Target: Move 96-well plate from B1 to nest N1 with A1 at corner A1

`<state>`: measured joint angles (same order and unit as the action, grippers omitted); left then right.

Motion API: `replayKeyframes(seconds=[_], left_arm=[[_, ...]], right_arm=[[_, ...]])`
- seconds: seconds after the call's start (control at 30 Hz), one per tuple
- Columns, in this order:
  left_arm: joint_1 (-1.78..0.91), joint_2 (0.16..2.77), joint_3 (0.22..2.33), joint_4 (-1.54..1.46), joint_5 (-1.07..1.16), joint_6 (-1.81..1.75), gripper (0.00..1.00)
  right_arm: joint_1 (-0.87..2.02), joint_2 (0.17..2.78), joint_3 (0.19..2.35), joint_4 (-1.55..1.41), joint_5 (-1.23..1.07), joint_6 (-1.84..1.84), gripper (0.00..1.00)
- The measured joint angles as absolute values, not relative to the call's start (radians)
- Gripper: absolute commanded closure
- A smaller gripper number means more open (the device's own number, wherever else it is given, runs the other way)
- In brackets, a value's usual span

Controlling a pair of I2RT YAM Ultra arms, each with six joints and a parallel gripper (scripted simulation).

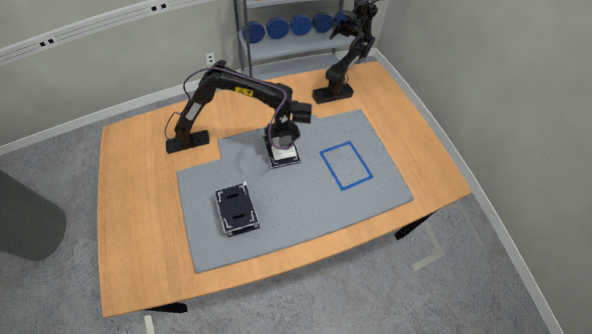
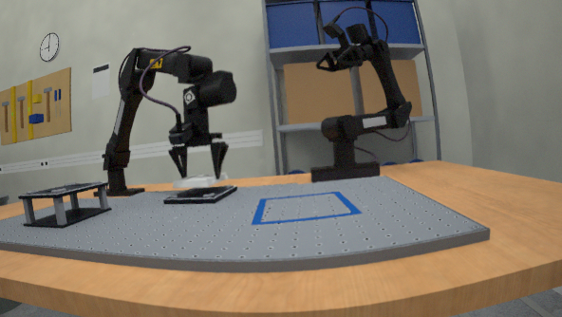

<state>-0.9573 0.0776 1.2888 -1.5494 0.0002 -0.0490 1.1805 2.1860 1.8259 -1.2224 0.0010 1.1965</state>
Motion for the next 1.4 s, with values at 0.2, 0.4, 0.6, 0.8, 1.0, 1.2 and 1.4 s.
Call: replayKeyframes(seconds=[0.2,0.4,0.6,0.8,1.0,1.2,1.4], left_arm=[[-0.957,0.078,1.289,-1.549,0.0,-0.049,0.0],[-0.957,0.078,1.289,-1.531,0.003,-0.045,0.0],[-0.957,0.143,1.276,-1.355,0.003,-0.045,0.0],[-0.957,0.322,1.209,-1.123,0.003,-0.045,0.0],[-0.947,0.557,1.142,-0.838,0.002,-0.047,0.0],[-0.936,0.815,1.068,-0.535,0.001,-0.049,0.0],[-0.933,1.025,1.019,-0.303,-0.002,-0.05,0.0]], right_arm=[[1.181,2.158,1.98,-1.338,0.001,1.196,0.21],[1.176,2.16,2.03,-1.394,-0.001,1.163,0.21],[1.073,2.117,1.95,-1.394,-0.003,1.006,0.21],[0.858,2.068,1.877,-1.395,0.013,0.821,0.21],[0.679,2.059,1.87,-1.396,0.01,0.633,0.21],[0.516,2.082,1.905,-1.409,0.01,0.485,0.21],[0.442,2.127,1.967,-1.426,0.011,0.399,0.21]])
